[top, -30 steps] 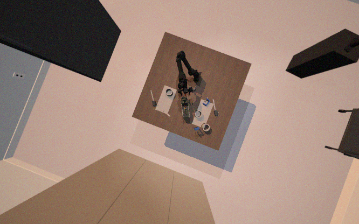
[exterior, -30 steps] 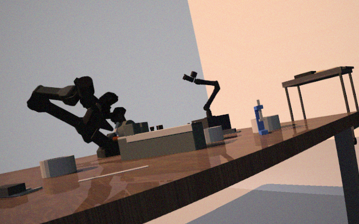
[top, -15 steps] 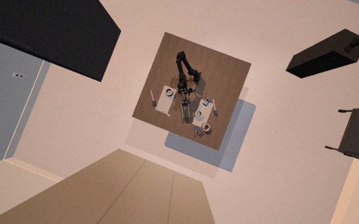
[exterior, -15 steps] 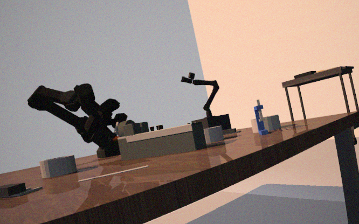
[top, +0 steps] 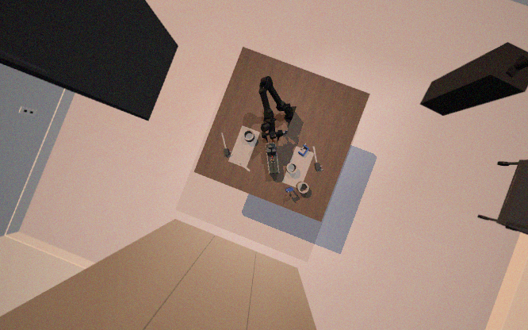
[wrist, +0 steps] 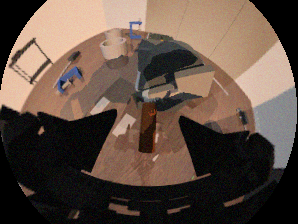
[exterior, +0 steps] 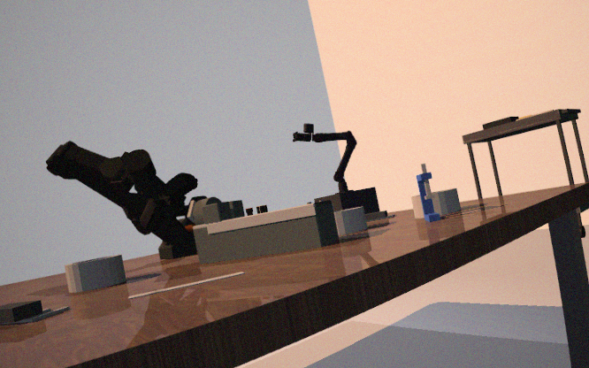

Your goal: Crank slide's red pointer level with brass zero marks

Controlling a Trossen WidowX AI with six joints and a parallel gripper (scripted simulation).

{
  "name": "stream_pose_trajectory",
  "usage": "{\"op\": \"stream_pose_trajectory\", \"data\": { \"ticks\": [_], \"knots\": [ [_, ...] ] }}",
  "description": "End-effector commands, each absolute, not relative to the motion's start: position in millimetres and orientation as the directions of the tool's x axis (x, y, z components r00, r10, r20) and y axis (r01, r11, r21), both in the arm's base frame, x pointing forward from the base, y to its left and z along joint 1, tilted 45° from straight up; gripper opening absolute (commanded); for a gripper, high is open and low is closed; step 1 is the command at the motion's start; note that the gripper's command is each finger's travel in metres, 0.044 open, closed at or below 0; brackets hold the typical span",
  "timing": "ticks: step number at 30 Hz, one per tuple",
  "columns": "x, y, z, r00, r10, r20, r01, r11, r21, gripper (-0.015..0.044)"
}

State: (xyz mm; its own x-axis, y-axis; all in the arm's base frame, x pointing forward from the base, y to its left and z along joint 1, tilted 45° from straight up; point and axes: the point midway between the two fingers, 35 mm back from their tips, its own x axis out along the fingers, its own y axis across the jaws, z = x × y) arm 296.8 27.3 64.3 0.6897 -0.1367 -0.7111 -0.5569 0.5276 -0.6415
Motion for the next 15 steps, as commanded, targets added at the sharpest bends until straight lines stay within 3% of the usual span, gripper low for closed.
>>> {"op": "stream_pose_trajectory", "data": {
  "ticks": [1, 3, 15],
  "knots": [
    [296.5, 24.1, 59.5, 0.689, -0.133, -0.713, -0.562, 0.524, -0.641, 0.044],
    [296.5, 23.6, 59.0, 0.689, -0.133, -0.712, -0.562, 0.524, -0.641, 0.044],
    [296.5, 23.6, 59.0, 0.689, -0.133, -0.712, -0.562, 0.524, -0.641, 0.0125]
  ]
}}
